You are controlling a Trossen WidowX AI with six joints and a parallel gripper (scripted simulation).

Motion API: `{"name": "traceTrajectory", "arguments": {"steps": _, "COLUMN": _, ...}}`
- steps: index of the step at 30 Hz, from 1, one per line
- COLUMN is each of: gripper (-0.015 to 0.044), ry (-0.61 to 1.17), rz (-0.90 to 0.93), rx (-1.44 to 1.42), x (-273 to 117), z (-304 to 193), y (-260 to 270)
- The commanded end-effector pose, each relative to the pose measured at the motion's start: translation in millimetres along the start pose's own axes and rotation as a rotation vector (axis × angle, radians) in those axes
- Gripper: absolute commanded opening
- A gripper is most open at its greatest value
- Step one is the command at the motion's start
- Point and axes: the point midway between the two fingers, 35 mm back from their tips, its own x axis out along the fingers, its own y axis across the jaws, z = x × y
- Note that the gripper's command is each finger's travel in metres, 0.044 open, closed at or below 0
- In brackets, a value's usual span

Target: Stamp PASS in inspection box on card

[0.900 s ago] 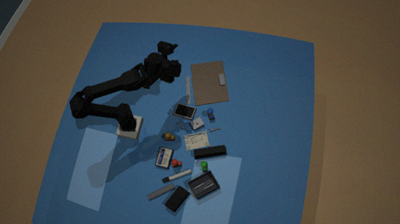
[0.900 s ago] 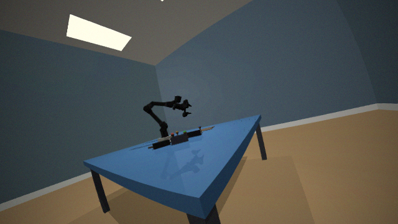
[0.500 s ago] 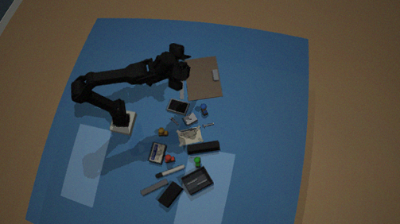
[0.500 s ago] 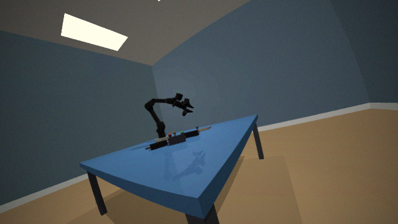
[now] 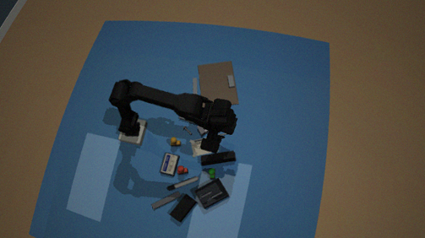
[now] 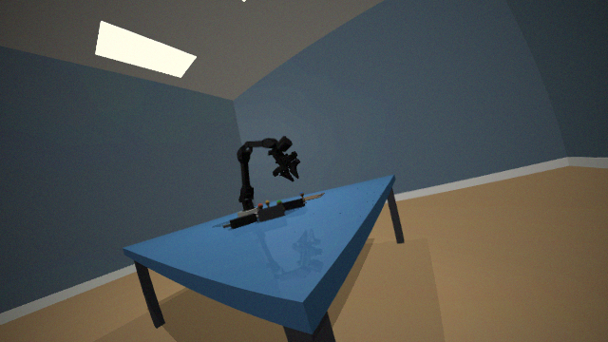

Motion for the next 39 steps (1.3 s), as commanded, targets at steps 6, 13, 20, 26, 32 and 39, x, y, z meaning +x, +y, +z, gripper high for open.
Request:
{"name": "traceTrajectory", "arguments": {"steps": 6, "gripper": 0.0211, "ry": 0.320, "rz": -0.192, "rx": -0.141, "x": 10.8, "z": -11.0, "y": -143.2}}
{"name": "traceTrajectory", "arguments": {"steps": 13, "gripper": 0.0211, "ry": 0.327, "rz": -0.193, "rx": -0.143, "x": 10.5, "z": -12.3, "y": -145.9}}
{"name": "traceTrajectory", "arguments": {"steps": 20, "gripper": 0.0211, "ry": 0.327, "rz": -0.193, "rx": -0.143, "x": 17.6, "z": -13.6, "y": -147.4}}
{"name": "traceTrajectory", "arguments": {"steps": 26, "gripper": 0.0211, "ry": 0.327, "rz": -0.193, "rx": -0.143, "x": 27.2, "z": -15.6, "y": -149.4}}
{"name": "traceTrajectory", "arguments": {"steps": 32, "gripper": 0.0211, "ry": 0.327, "rz": -0.193, "rx": -0.143, "x": 36.7, "z": -17.8, "y": -151.3}}
{"name": "traceTrajectory", "arguments": {"steps": 39, "gripper": 0.0211, "ry": 0.327, "rz": -0.193, "rx": -0.143, "x": 47.6, "z": -20.8, "y": -153.4}}
